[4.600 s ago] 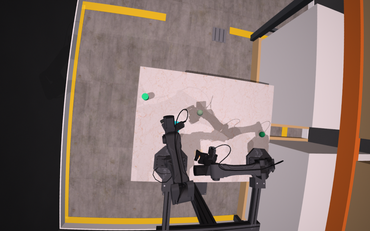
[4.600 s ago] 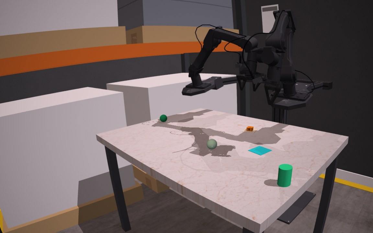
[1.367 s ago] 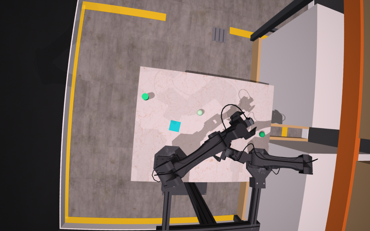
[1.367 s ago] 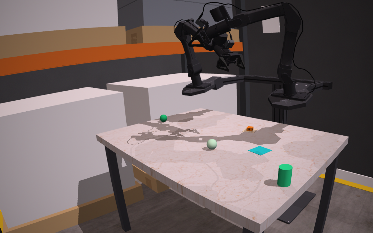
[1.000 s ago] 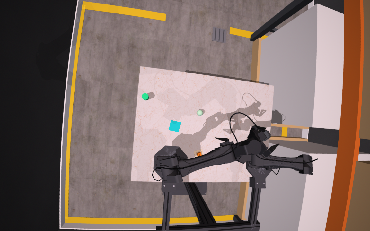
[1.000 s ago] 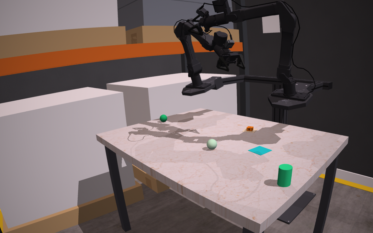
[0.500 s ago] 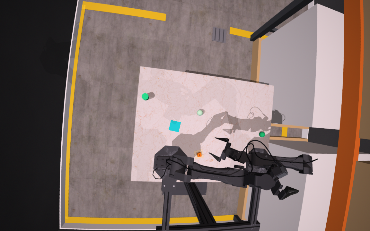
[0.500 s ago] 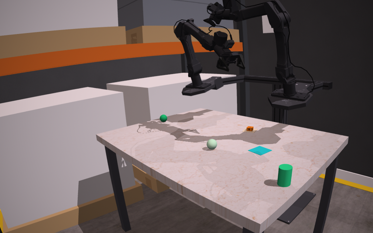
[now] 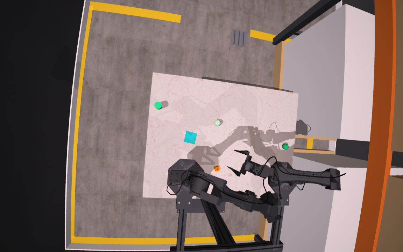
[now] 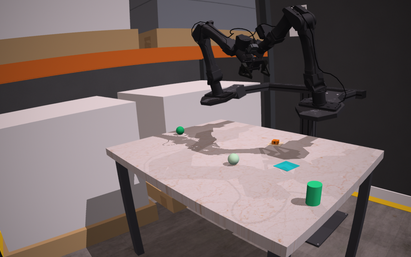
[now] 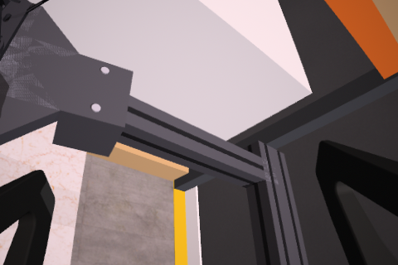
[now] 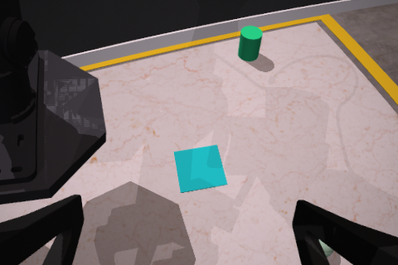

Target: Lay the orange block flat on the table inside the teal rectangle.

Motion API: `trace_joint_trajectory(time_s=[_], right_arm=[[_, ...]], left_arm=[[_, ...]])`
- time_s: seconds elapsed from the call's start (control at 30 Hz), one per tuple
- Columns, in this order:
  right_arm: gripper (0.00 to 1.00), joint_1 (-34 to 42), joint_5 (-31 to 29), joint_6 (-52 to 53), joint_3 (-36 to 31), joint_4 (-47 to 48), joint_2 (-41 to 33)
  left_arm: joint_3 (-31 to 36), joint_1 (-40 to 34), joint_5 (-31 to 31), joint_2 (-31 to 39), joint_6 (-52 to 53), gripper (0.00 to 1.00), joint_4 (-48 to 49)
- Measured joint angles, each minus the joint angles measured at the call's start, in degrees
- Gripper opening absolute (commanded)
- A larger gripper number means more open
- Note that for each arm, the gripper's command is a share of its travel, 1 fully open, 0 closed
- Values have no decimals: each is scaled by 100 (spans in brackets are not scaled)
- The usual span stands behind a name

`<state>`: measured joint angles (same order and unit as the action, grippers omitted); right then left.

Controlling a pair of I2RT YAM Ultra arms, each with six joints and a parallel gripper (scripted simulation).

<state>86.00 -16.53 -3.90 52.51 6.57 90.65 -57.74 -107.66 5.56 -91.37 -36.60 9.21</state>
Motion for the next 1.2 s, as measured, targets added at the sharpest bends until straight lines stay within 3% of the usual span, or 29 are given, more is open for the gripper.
trace_joint_trajectory(time_s=[0.37, 0.57, 0.9, 1.2], right_arm=[[100, 0, 31, -22, -48, -28, -57], [100, 103, 7, -9, -468, -522, -584], [100, 1276, -378, 431, -1781, -2586, -2717], [100, 2450, -903, 1434, -1958, -4334, -4371]], left_arm=[[2385, 72, 643, -155, 1392, 100, 286], [3121, 396, 1082, -424, 2076, 100, 732], [4321, 876, 1513, -949, 2833, 100, 1792], [4887, 1014, 1620, -1303, 3027, 100, 2157]])
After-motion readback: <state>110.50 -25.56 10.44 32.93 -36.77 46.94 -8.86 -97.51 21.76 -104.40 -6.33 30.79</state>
